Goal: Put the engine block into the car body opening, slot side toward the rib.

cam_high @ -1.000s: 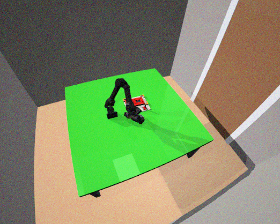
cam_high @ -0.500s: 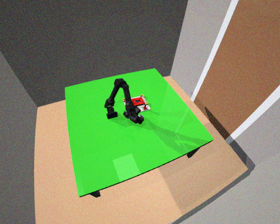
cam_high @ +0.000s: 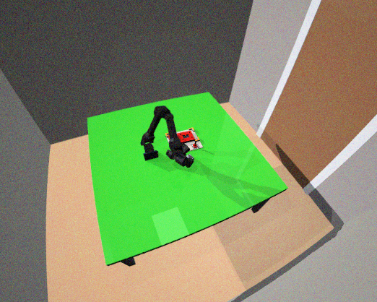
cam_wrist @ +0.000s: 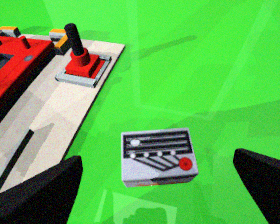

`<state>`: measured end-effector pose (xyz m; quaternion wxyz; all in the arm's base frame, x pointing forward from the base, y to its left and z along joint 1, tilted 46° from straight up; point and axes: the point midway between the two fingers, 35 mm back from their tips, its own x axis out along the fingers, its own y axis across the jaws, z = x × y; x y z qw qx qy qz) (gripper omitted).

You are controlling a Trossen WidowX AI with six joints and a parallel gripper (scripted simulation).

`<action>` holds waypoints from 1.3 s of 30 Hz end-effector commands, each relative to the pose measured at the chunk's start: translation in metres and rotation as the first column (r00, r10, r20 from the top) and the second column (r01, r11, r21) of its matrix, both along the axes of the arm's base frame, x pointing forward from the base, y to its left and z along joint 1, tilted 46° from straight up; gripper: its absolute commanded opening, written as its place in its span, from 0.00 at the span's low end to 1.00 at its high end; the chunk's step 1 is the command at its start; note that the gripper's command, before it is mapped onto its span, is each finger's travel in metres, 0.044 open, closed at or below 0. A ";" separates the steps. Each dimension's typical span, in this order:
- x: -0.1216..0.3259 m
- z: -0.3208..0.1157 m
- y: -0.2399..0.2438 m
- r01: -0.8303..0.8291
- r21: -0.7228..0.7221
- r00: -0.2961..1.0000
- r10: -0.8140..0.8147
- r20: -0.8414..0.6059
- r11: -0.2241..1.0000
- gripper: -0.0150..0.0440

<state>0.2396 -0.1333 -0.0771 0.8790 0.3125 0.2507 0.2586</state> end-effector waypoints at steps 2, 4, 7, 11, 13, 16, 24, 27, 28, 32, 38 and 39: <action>0.004 -0.001 -0.001 -0.008 0.062 0.994 0.014 -0.107 0.998 1.00; 0.005 -0.002 -0.002 -0.006 0.095 0.986 0.022 -0.166 0.995 1.00; 0.007 -0.003 -0.002 0.002 0.142 0.967 0.034 -0.254 0.990 1.00; 0.010 -0.003 -0.003 0.024 0.196 0.928 0.051 -0.369 0.980 1.00; 0.011 -0.003 -0.003 0.039 0.219 0.904 0.059 -0.424 0.975 1.00; 0.013 -0.003 -0.004 0.066 0.249 0.860 0.071 -0.505 0.966 1.00; 0.018 0.000 -0.006 0.162 0.287 0.704 0.094 -0.704 0.944 1.00; 0.019 0.002 -0.007 0.204 0.287 0.632 0.098 -0.769 0.936 1.00; 0.019 0.003 -0.007 0.218 0.286 0.607 0.099 -0.788 0.933 1.00; 0.021 0.005 -0.008 0.277 0.269 0.500 0.101 -0.860 0.922 1.00; 0.023 0.011 -0.009 0.366 0.217 0.326 0.094 -0.941 0.905 1.00; 0.023 0.012 -0.010 0.380 0.205 0.296 0.092 -0.951 0.902 1.00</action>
